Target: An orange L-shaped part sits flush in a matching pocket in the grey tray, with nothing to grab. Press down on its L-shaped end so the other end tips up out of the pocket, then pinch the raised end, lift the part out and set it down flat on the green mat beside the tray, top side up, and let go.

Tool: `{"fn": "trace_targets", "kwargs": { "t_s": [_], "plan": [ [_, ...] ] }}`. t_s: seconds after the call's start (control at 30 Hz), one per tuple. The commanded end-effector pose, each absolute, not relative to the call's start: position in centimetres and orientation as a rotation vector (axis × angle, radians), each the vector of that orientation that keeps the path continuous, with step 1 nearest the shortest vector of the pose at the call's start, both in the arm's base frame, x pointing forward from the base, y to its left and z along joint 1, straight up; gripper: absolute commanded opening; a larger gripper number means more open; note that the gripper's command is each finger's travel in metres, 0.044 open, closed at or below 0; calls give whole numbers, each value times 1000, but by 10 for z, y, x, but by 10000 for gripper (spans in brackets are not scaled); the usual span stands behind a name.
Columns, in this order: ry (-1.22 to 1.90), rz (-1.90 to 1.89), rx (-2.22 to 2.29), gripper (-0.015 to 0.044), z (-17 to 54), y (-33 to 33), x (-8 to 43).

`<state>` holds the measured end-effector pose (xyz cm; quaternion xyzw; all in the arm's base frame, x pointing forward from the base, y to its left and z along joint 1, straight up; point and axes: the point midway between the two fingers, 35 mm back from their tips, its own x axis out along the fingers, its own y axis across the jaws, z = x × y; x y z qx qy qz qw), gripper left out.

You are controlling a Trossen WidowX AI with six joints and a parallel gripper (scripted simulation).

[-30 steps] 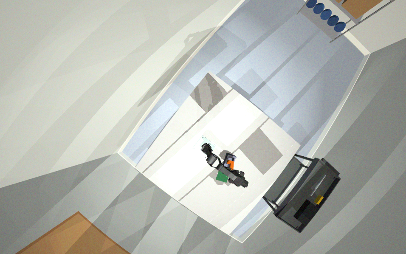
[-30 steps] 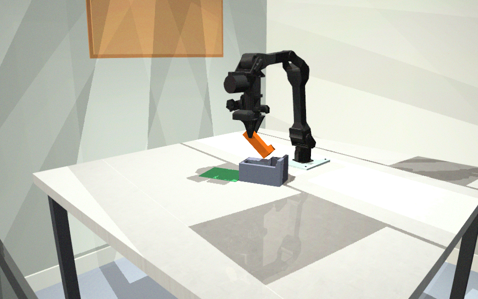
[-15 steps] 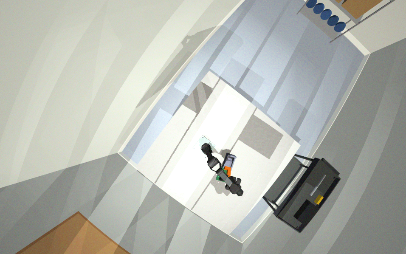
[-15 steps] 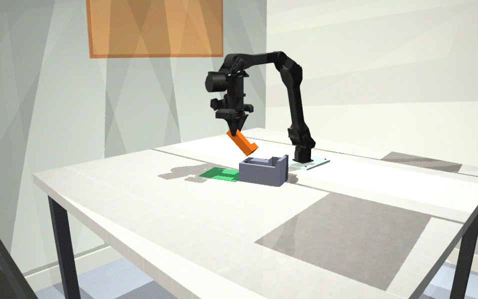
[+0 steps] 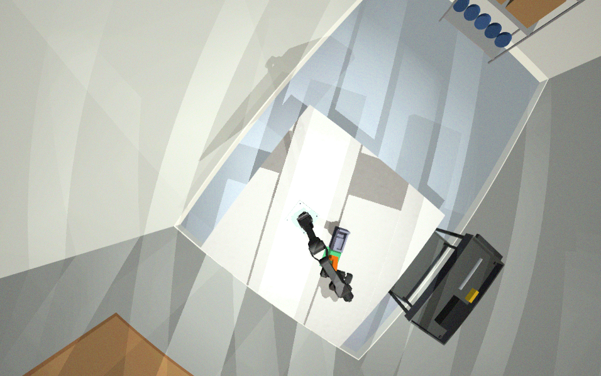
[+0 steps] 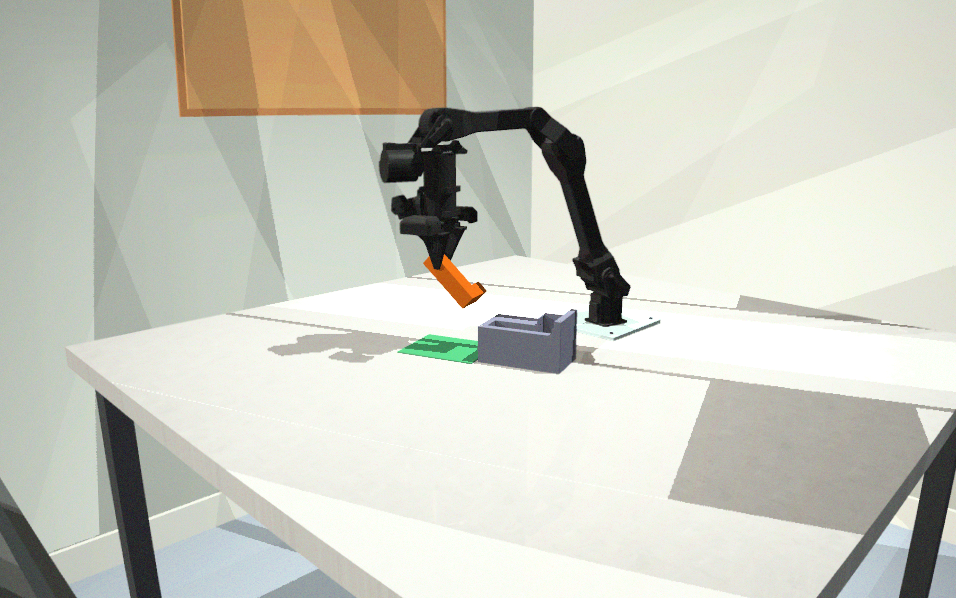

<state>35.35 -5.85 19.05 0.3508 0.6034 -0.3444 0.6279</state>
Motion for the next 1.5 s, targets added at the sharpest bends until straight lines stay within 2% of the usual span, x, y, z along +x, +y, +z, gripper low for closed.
{"fn": "trace_targets", "kwargs": {
  "t_s": [0.0,1.47],
  "plan": [
    [1382,-781,804,0,192,-65,357],
    [1382,-781,804,0,129,-65,360]
  ]
}}
